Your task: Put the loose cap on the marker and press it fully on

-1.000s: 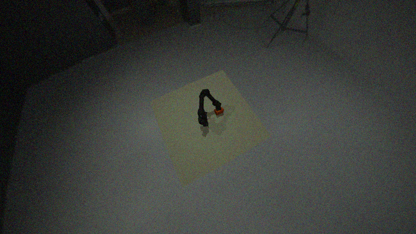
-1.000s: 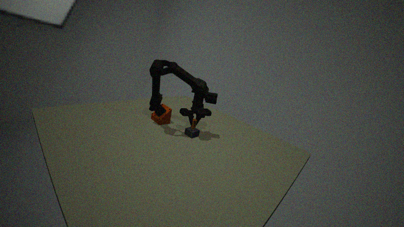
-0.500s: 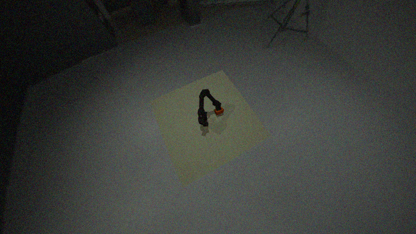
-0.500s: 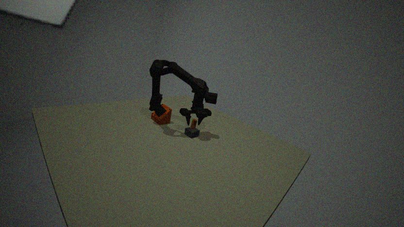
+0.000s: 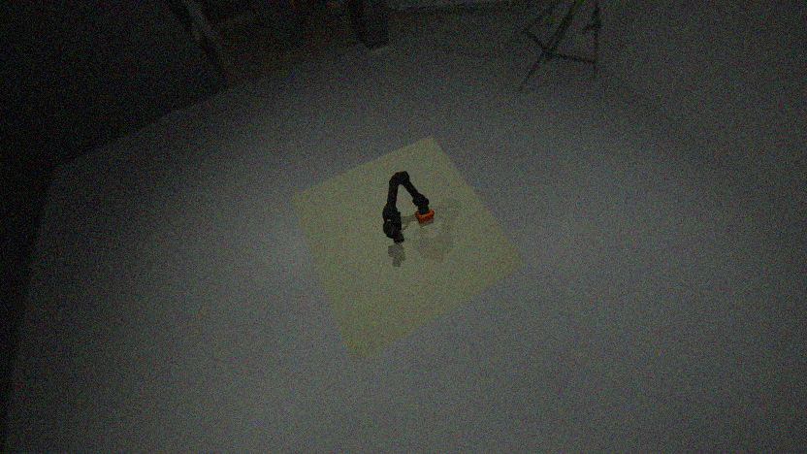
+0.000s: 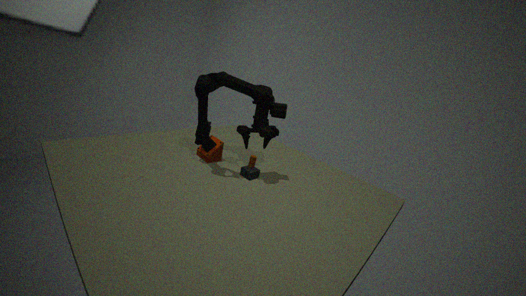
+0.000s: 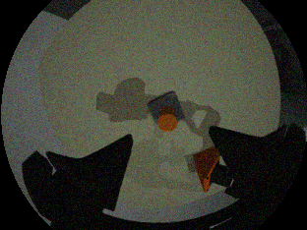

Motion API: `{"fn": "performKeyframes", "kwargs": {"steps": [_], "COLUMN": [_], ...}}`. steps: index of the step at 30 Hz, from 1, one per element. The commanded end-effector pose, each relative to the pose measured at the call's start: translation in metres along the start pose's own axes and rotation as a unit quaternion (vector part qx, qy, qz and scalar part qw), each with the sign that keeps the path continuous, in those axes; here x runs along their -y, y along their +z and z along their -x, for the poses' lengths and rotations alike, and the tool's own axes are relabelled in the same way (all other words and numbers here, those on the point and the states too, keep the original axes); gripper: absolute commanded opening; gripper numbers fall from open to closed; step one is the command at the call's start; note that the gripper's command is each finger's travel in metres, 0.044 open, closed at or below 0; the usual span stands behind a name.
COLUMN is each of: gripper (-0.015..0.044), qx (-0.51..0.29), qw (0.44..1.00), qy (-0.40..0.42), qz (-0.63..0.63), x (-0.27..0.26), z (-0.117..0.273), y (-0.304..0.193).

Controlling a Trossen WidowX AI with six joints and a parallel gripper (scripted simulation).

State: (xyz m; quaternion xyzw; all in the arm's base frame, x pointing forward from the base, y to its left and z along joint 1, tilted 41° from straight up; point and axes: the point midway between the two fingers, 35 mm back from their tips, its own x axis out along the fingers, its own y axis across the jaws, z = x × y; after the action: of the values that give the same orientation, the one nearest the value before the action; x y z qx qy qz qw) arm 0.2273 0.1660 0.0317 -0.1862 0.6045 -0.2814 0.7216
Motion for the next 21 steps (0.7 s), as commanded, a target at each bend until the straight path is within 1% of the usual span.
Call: {"fn": "performKeyframes", "kwargs": {"steps": [1, 4, 5, 16, 21], "gripper": [0.0387, 0.0309, 0.0282, 0.0000, 0.0000], "qx": [-0.006, -0.006, -0.006, -0.006, -0.006], "qw": [1.000, 0.990, 0.987, 0.986, 0.986], "qy": [-0.005, -0.005, -0.005, -0.005, -0.005], "qz": [0.025, 0.139, 0.160, 0.166, 0.166], "x": [0.0015, -0.0011, -0.0015, -0.0017, -0.0017], "z": [0.0003, -0.0067, -0.0080, -0.0084, -0.0084], "y": [-0.0010, -0.0020, -0.0022, -0.0022, -0.0022]}}
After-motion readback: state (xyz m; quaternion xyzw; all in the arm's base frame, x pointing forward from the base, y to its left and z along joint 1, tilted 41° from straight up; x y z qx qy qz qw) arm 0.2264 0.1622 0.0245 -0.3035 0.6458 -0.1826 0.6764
